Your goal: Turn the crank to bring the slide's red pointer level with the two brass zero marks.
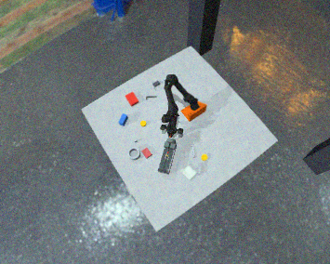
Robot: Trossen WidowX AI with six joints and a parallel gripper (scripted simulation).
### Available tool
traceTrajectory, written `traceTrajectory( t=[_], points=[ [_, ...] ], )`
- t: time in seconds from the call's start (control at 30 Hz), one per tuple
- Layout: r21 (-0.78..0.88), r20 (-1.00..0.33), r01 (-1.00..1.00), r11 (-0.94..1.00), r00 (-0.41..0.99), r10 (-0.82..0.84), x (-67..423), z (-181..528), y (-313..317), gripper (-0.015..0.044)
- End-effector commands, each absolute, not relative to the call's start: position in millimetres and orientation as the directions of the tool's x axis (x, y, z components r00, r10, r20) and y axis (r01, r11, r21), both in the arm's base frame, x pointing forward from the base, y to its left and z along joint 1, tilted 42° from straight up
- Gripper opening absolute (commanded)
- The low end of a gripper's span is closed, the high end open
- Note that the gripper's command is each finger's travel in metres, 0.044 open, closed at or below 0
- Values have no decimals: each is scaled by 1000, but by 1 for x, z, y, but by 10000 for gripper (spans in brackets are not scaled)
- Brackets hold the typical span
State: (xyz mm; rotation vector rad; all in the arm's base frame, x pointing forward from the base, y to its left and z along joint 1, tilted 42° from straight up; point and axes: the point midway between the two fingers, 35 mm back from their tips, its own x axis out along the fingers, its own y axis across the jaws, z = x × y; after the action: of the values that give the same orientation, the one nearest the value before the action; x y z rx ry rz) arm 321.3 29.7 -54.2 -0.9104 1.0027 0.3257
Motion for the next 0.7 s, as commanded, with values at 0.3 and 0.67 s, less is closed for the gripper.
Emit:
traceTrajectory(
  t=[0.3,0.67],
  points=[
    [-520,-823,-607,600,545,-162,328,-40,31,0],
    [-520,-823,-607,601,545,-162,329,-30,38,0]
  ],
)
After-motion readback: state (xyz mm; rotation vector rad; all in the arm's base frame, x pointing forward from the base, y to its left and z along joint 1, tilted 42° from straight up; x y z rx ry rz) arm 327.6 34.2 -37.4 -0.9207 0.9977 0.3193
